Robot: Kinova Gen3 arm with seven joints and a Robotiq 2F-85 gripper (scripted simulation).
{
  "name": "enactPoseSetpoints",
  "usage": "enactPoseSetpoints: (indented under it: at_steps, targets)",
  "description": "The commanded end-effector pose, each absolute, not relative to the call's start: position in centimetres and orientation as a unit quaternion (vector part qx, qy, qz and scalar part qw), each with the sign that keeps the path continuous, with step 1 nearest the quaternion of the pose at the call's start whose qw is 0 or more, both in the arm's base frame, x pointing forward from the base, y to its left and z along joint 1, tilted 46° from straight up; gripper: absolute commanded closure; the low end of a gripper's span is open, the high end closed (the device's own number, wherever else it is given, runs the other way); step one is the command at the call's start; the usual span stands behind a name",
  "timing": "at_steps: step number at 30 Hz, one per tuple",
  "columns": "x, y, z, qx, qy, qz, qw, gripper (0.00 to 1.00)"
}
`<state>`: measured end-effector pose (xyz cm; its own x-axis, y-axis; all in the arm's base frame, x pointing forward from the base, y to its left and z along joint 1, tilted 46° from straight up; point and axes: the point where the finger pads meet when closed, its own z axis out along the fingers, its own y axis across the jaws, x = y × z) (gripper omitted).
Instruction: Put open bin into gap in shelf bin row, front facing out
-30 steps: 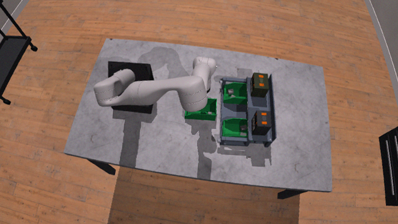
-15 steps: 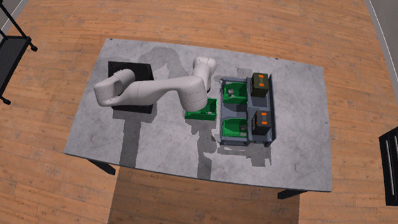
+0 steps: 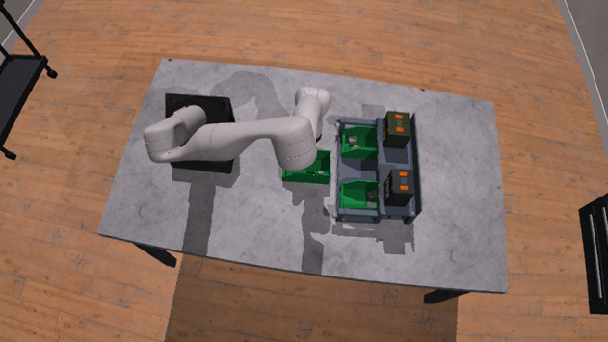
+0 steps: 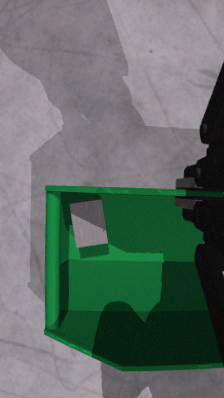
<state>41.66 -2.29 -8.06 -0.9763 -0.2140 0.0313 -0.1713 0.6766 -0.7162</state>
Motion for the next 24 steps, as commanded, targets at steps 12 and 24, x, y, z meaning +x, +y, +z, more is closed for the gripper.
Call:
enactPoseSetpoints:
  at_steps: [12, 24]
  targets:
    - [41.70, -2.20, -8.02, -0.106, 0.915, -0.388, 0.028, 0.65]
    - [41.70, -2.20, -8.02, -0.106, 0.915, -0.388, 0.028, 0.65]
